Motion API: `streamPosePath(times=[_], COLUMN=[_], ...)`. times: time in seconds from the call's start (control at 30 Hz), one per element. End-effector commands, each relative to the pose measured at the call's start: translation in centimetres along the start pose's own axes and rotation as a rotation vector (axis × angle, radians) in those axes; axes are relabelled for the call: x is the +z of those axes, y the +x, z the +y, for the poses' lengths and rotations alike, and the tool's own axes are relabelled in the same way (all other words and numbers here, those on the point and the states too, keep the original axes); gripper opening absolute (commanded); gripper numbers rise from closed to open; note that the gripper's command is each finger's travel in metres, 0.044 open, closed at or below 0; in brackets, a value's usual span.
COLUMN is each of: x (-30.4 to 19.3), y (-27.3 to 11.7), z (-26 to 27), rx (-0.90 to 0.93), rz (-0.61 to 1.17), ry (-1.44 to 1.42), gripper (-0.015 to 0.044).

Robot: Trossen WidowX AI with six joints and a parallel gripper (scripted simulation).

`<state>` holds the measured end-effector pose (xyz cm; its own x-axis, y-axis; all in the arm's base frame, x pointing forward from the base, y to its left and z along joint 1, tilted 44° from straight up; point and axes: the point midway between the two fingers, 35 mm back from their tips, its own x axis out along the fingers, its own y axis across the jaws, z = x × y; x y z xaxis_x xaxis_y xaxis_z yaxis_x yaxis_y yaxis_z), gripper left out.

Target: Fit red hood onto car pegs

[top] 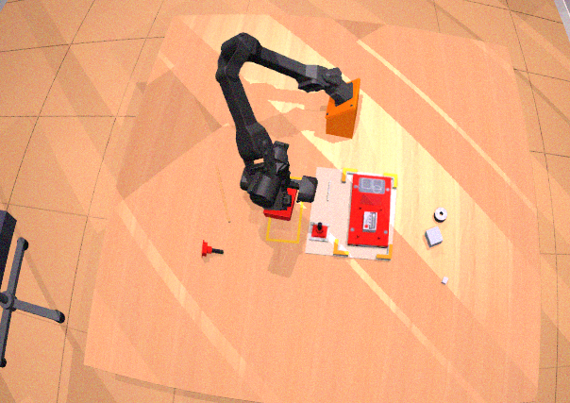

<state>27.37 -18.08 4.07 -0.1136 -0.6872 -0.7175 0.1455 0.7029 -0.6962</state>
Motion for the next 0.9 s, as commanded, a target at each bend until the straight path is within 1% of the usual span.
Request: streamPosePath(times=[0.0,0.87], x=[0.0,0.0], y=[0.2,1.5], z=[0.0,0.0], rx=[-0.002,-0.003], rz=[0.0,0.0], ry=[-0.004,-0.004], gripper=[0.044,0.044])
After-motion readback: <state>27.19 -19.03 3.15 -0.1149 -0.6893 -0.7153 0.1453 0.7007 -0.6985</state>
